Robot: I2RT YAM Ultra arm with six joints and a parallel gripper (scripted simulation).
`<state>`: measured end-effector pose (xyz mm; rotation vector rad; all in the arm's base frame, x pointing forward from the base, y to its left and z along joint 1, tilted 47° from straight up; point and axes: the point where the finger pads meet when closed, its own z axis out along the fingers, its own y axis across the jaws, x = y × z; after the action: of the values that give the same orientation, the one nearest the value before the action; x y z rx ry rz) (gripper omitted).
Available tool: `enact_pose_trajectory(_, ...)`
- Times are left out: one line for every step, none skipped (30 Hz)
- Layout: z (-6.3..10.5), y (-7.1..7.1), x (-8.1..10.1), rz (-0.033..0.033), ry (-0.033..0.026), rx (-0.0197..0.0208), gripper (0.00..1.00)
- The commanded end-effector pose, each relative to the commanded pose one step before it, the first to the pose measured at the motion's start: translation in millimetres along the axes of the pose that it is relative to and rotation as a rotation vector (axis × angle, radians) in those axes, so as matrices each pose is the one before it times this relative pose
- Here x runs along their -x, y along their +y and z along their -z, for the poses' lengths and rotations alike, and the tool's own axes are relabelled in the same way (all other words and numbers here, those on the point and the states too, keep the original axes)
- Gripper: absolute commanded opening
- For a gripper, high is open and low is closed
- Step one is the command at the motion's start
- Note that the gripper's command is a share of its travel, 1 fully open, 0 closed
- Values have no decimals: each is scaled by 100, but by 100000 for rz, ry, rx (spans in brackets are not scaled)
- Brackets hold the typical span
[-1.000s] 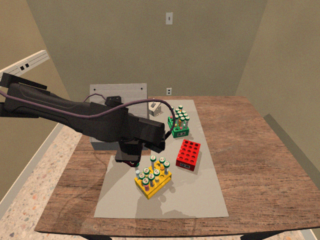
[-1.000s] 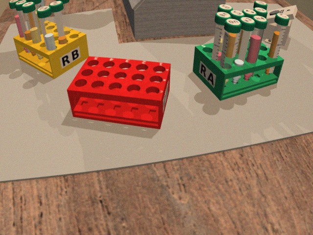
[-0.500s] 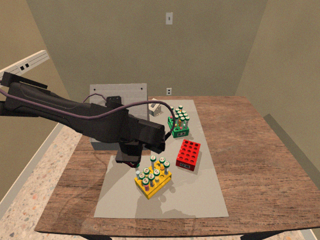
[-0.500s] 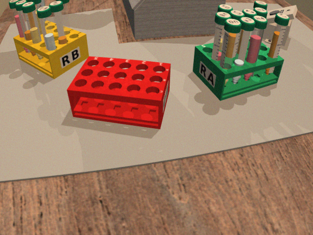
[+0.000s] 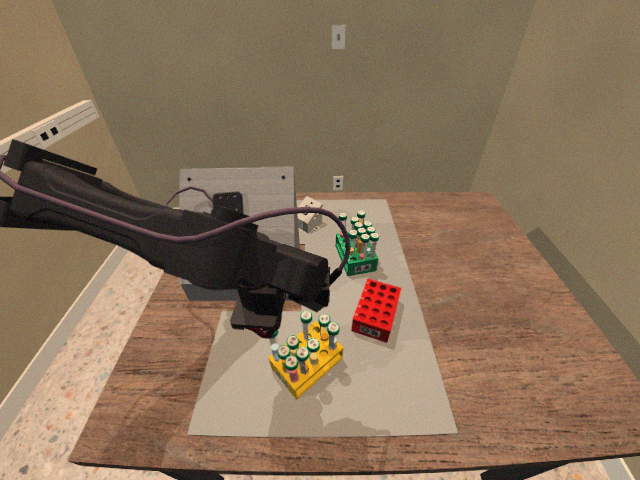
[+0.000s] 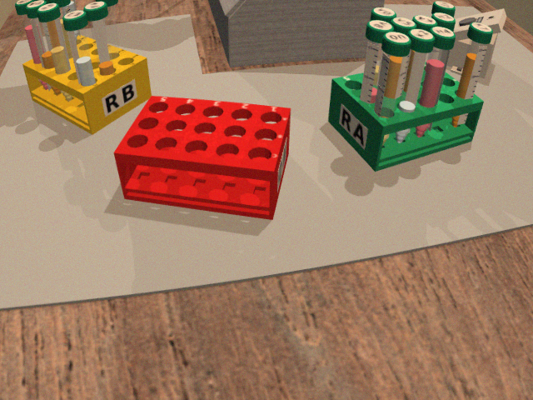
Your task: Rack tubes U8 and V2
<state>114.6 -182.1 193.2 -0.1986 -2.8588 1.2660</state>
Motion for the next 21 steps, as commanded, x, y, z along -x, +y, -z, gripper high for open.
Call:
enact_pose_trajectory(-220,307,7,447,-2103,824,0)
enact_pose_trajectory(-49,-11,1,0,-3,-6,0)
enact_pose_trajectory(-49,-10,1,0,-3,-6,0)
enact_pose_trajectory(0,0,0,0,0,0,0)
enact_pose_trajectory(0,0,0,0,0,0,0)
enact_pose_trajectory(62,112,211,844,-913,62,0)
enact_pose_trajectory(-129,-94,-155,-605,650,-55,0)
enact_pose_trajectory(-80,-43,-66,-238,254,-26,0)
enact_pose_trajectory(-49,-9,-7,0,-3,-6,0)
enact_pose_trajectory(-49,-7,-6,0,-3,-6,0)
enact_pose_trajectory(-49,-6,-4,0,-3,-6,0)
enact_pose_trajectory(-49,-5,-2,0,-3,-6,0)
enact_pose_trajectory(-39,6,19,74,-82,0,0)
enact_pose_trajectory(-44,2,11,40,-46,-2,0)
enact_pose_trajectory(-60,-16,-20,-79,83,-12,0)
enact_pose_trajectory(-54,-10,-9,-34,35,-8,0)
enact_pose_trajectory(-49,-5,0,0,-3,-6,0)
enact_pose_trajectory(-49,-4,2,6,-9,-5,0)
enact_pose_trajectory(-45,-1,8,29,-34,-3,0)
enact_pose_trajectory(-51,-7,-4,-14,13,-7,0)
enact_pose_trajectory(0,0,0,0,0,0,0)
